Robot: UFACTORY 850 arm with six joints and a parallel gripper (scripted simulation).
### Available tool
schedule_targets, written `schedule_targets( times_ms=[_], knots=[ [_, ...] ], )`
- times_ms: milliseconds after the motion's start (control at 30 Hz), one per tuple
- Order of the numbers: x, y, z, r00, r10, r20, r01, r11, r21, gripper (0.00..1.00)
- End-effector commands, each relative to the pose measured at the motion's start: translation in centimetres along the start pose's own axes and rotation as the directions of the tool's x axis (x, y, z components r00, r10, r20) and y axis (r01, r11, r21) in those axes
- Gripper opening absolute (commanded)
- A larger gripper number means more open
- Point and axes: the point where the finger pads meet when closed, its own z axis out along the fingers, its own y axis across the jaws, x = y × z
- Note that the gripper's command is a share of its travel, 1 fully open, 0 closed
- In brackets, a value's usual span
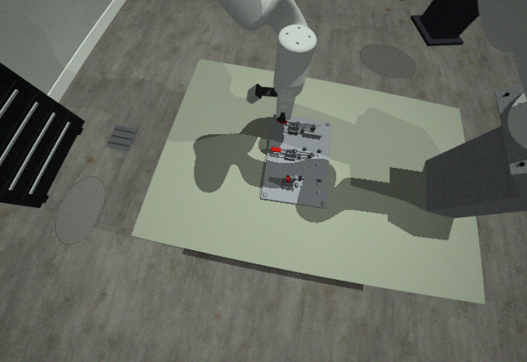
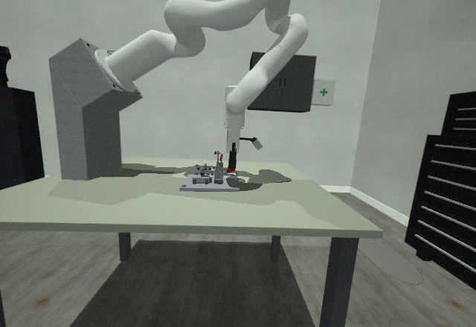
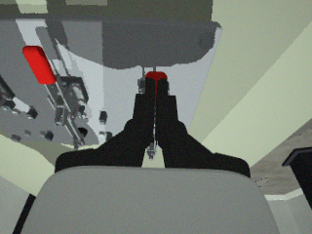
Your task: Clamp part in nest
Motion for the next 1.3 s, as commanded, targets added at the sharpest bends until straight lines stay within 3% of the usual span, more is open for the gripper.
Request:
schedule_targets(
  times_ms=[0,1267],
  knots=[
    [0.02,0.01,-0.01,1.000,0.000,0.000,0.000,1.000,0.000,0.00],
    [0.02,0.01,0.35,1.000,0.000,0.000,0.000,1.000,0.000,0.00]
  ],
)
